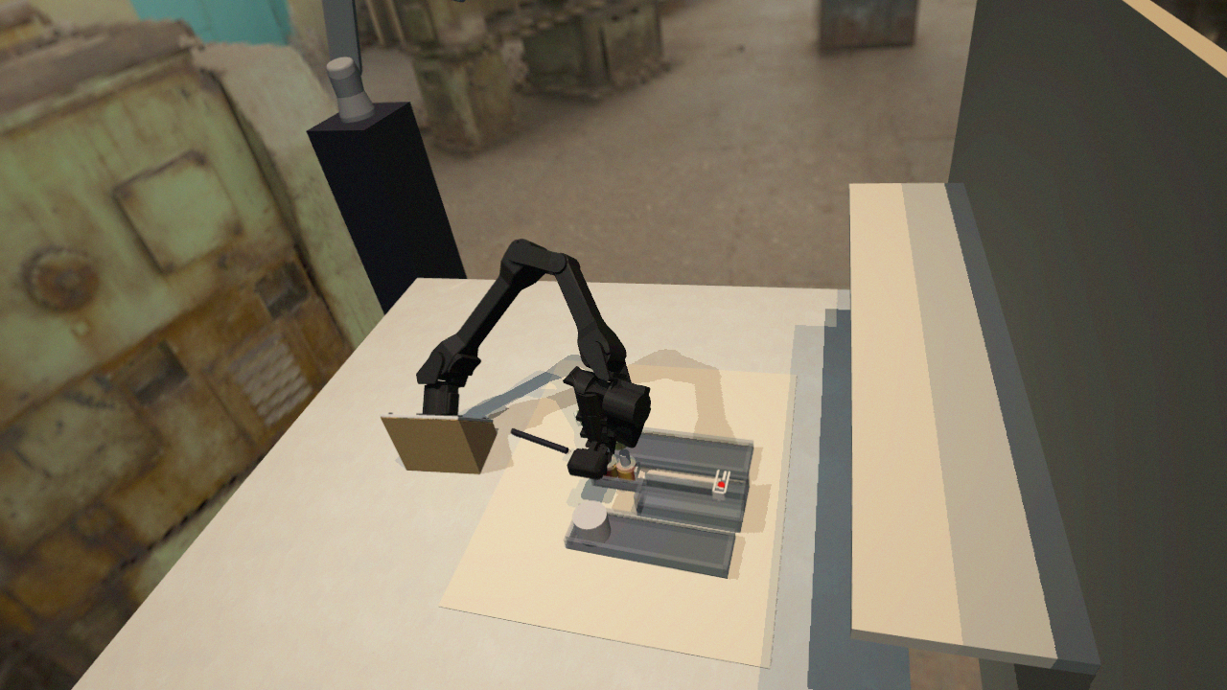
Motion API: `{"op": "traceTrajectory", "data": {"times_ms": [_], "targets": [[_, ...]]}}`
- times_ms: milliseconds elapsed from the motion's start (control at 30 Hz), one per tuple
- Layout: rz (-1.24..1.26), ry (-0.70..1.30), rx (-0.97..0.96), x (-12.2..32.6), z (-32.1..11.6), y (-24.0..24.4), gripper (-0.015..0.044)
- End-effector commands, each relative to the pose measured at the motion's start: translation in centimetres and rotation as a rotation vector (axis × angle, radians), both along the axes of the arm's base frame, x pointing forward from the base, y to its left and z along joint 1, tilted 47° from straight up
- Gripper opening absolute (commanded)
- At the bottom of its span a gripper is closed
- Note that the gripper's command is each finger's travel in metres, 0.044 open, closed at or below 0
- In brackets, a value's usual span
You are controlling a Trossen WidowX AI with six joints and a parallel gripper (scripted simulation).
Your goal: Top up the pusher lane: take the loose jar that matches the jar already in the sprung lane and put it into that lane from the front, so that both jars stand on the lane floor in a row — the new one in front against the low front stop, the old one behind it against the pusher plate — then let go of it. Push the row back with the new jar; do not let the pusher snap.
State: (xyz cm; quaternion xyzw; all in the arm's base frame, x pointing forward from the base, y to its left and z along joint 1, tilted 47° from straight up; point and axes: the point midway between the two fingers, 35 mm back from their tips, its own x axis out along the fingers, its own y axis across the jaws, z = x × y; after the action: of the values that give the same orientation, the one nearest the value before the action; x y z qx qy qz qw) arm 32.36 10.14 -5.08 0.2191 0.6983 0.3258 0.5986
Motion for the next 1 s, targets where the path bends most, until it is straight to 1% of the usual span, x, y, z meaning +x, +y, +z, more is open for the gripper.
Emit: {"op": "traceTrajectory", "data": {"times_ms": [0,967], "targets": [[0.001,-0.005,0.010,0.00,0.09,0.27,0.0000],[0.001,-0.005,0.010,-0.47,0.11,0.17,0.0000]]}}
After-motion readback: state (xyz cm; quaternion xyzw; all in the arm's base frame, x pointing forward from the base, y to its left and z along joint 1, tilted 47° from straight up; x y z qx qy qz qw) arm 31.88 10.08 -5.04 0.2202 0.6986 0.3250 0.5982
